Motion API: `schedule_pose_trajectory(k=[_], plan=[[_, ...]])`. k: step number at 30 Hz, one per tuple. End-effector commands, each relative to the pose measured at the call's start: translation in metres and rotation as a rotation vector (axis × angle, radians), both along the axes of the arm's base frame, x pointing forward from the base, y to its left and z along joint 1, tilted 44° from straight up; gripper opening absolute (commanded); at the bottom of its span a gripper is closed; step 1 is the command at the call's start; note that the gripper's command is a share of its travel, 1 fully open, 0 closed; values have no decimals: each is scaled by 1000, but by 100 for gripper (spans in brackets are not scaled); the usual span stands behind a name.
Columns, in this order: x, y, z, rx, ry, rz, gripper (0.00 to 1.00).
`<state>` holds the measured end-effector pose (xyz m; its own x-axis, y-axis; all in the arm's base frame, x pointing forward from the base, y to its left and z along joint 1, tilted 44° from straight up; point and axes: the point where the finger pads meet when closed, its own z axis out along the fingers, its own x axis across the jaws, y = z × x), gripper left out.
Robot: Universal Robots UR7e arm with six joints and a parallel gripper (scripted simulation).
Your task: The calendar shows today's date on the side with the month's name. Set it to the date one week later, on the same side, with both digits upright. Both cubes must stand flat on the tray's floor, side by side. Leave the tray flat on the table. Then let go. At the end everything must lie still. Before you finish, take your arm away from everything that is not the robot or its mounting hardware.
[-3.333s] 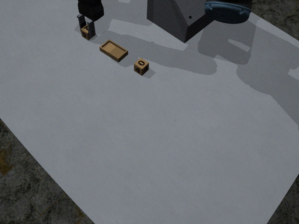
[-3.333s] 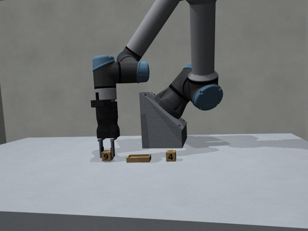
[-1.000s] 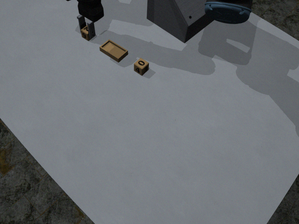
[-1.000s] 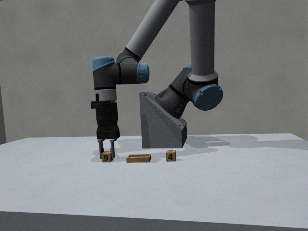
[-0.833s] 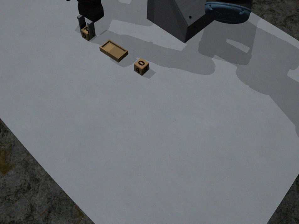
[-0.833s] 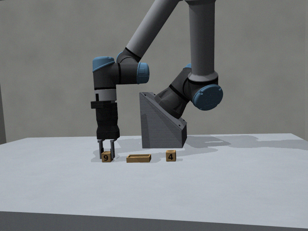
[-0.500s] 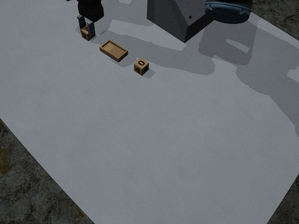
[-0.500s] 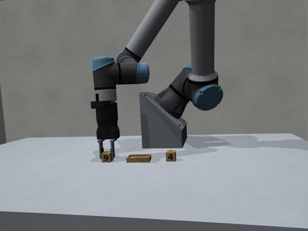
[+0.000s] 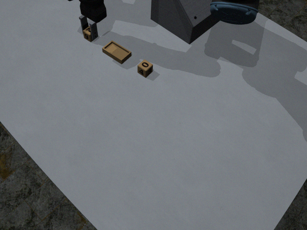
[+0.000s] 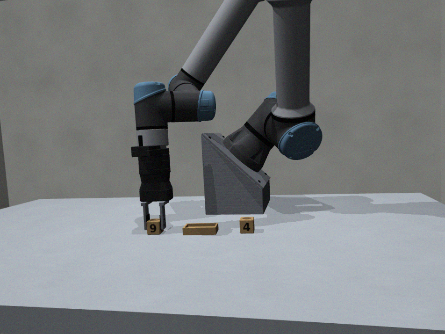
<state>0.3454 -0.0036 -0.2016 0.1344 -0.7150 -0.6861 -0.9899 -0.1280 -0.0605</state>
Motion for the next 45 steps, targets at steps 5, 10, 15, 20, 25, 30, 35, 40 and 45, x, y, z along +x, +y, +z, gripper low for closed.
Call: schedule_pose_trajectory(k=[5,10,15,20,25,30,35,40,45], plan=[[-1,2,0,2,2,1,60],[-1,2,0,2,2,1,60],[-1,2,0,2,2,1,60],[-1,2,0,2,2,1,66],[-1,2,0,2,2,1,78],[-1,2,0,2,2,1,84],[-1,2,0,2,2,1,90],[-1,2,0,2,2,1,90],[0,0,2,0,0,0,90]])
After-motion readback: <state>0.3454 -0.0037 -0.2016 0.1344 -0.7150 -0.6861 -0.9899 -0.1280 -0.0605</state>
